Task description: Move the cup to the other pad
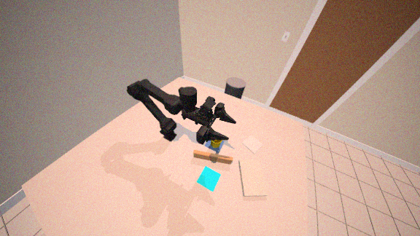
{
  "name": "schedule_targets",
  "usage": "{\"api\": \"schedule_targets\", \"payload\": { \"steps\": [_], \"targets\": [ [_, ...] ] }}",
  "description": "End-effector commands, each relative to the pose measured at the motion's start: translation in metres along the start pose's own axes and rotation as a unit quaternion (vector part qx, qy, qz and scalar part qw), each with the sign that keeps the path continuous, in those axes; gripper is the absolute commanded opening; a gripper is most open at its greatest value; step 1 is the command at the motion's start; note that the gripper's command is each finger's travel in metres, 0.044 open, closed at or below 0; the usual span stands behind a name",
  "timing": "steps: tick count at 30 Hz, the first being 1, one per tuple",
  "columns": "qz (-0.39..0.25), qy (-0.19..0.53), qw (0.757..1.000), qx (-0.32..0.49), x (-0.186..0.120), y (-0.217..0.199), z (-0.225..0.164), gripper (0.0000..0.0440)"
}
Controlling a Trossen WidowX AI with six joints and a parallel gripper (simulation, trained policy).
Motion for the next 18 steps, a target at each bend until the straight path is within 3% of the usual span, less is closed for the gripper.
{"api": "schedule_targets", "payload": {
  "steps": [1,11,18],
  "targets": [
    [0.002,0.0,1.0,0.0,0.0,0.001,0.001,0.0374],
    [0.017,0.03,0.999,0.015,-0.002,0.011,0.003,0.0117],
    [0.028,0.064,0.997,0.044,0.0,0.02,0.003,0.0103]
  ]
}}
Point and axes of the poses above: the point midway between the two fingers, 35 mm back from their tips, its own x axis out along the fingers, its own y axis across the jaws, z = x × y, the point moved 1 cm from there along -x, back along the fingers, and after that the axes turned 7 degrees about x, right-handed, at the moved point
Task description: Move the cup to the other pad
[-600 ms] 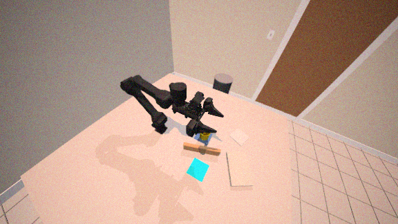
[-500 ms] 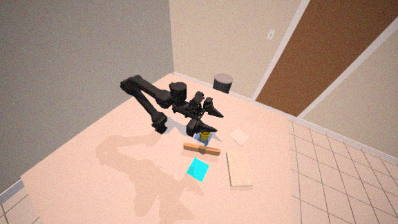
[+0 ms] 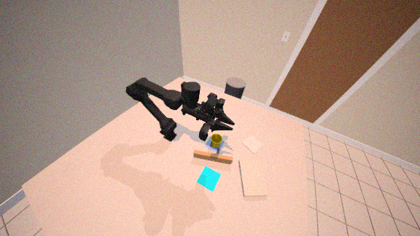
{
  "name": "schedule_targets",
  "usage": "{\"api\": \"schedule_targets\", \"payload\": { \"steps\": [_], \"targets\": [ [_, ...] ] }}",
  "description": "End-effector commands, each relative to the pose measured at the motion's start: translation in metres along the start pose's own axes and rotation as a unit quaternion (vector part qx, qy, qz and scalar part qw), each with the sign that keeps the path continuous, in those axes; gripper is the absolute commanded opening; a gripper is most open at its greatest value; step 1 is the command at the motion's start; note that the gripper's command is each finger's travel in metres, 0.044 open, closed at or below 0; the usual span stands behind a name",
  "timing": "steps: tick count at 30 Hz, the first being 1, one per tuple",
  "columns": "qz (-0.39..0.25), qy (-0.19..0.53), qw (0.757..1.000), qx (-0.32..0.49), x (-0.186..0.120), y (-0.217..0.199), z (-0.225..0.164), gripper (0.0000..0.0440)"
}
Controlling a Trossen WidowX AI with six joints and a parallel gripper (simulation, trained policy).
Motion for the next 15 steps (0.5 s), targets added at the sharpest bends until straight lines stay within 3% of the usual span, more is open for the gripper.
{"api": "schedule_targets", "payload": {
  "steps": [1,15],
  "targets": [
    [0.008,0.017,1.0,0.018,0.001,0.006,0.0,0.0103],
    [0.019,0.097,0.99,0.098,0.006,0.026,0.0,0.0127]
  ]
}}
Point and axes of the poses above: the point midway between the two fingers, 35 mm back from their tips, its own x axis out along the fingers, its own y axis across the jaws, z = x × y, the point moved 1 cm from there along -x, back along the fingers, and after that the axes turned 7 degrees about x, right-handed, at the moved point
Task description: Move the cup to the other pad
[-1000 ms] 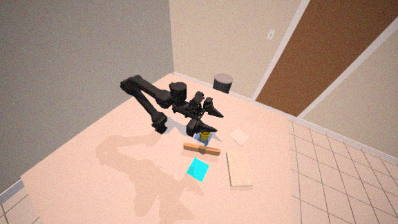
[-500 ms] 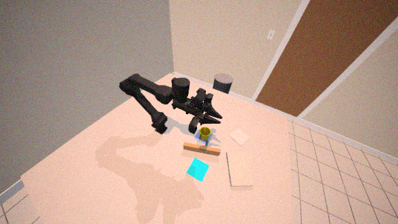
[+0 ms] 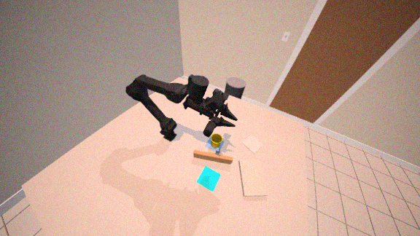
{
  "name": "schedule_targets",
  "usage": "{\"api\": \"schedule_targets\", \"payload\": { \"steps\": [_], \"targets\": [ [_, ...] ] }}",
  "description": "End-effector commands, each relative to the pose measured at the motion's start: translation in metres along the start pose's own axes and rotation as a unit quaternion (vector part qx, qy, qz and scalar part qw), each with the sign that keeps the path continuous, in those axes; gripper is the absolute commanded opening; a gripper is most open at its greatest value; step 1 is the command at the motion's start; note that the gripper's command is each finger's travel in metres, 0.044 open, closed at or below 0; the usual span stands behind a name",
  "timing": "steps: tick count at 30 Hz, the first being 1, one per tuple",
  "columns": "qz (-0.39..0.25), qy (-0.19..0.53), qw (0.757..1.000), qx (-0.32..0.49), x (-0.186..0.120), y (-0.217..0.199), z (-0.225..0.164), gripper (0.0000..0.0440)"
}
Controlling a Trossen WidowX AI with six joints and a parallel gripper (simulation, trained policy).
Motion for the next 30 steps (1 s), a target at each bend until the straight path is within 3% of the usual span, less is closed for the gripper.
{"api": "schedule_targets", "payload": {
  "steps": [1,16,30],
  "targets": [
    [0.003,0.021,1.0,0.022,0.001,0.006,-0.001,0.0128],
    [-0.011,0.113,0.986,0.125,0.005,0.026,-0.008,0.0145],
    [-0.052,0.199,0.952,0.225,0.006,0.042,-0.02,0.0153]
  ]
}}
Point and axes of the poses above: the point midway between the two fingers, 35 mm back from their tips, its own x axis out along the fingers, its own y axis across the jaws, z = x × y, the point moved 1 cm from there along -x, back along the fingers, and after that the axes turned 7 degrees about x, right-handed, at the moved point
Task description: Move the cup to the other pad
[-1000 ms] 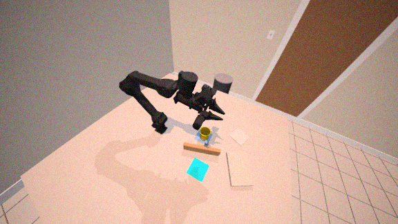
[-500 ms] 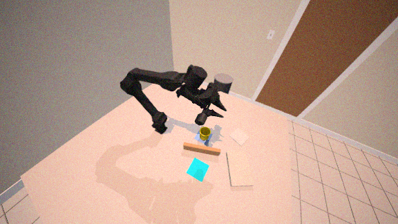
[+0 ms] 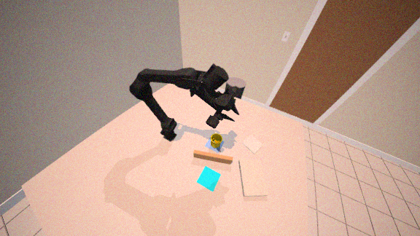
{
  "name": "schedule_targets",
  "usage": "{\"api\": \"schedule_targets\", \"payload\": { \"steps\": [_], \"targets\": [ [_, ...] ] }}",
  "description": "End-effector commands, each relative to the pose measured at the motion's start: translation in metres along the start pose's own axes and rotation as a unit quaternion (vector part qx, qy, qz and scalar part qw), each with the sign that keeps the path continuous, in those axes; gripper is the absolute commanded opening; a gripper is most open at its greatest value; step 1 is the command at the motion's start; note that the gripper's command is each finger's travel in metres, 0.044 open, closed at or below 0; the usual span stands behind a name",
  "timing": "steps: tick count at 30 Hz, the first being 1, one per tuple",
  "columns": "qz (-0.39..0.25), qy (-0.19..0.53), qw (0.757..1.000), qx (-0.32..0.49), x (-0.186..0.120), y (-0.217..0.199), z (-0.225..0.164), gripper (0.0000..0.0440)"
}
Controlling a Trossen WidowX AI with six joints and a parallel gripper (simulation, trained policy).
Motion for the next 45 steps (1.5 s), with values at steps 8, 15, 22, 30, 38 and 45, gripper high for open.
{"api": "schedule_targets", "payload": {
  "steps": [8,15,22,30,38,45],
  "targets": [
    [-0.041,0.058,0.994,0.078,0.004,0.005,-0.014,0.0155],
    [-0.078,0.09,0.985,0.127,0.005,0.007,-0.023,0.0157],
    [-0.12,0.116,0.971,0.168,0.008,0.005,-0.032,0.0156],
    [-0.175,0.138,0.954,0.201,0.012,-0.003,-0.041,0.0143],
    [-0.234,0.154,0.934,0.221,0.02,-0.019,-0.049,0.0155],
    [-0.287,0.168,0.914,0.231,0.027,-0.035,-0.057,0.0153]
  ]
}}
Point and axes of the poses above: the point midway between the two fingers, 35 mm back from their tips, its own x axis out along the fingers, its own y axis across the jaws, z = x × y, the point moved 1 cm from there along -x, back along the fingers, and after that the axes turned 7 degrees about x, right-handed, at the moved point
